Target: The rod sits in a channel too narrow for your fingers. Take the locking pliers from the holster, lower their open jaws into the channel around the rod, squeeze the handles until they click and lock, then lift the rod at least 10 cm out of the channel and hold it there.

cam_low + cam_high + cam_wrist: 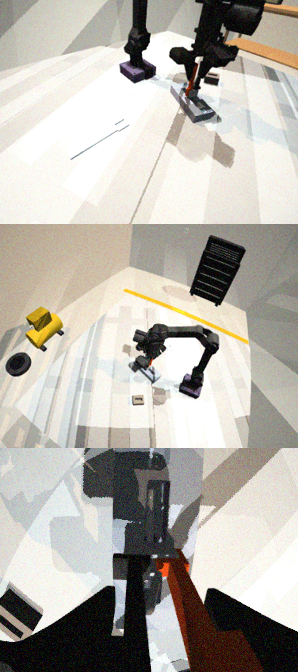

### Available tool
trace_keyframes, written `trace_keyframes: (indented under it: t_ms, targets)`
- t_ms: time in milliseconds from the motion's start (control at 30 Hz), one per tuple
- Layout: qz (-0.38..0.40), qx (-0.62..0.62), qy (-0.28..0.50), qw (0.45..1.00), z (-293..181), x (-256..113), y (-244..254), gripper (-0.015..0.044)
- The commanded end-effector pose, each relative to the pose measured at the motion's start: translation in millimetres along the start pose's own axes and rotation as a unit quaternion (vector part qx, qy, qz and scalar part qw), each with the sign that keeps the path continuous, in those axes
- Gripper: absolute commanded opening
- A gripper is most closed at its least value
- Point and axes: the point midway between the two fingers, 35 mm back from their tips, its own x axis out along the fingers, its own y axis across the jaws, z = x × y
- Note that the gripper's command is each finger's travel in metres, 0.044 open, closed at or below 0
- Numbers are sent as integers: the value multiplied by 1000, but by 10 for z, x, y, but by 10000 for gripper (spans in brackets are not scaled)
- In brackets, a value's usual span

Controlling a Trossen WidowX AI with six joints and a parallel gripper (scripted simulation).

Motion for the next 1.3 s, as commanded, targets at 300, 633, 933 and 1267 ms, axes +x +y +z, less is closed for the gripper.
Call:
trace_keyframes:
  t_ms: [300,633,933,1267]
  targets:
    - [2,2,0,1000,8,-19,18,106]
    - [0,2,0,1000,13,-91,32,106]
    - [-2,2,0,1000,16,-157,45,106]
    - [-5,2,0,1000,18,-230,58,106]
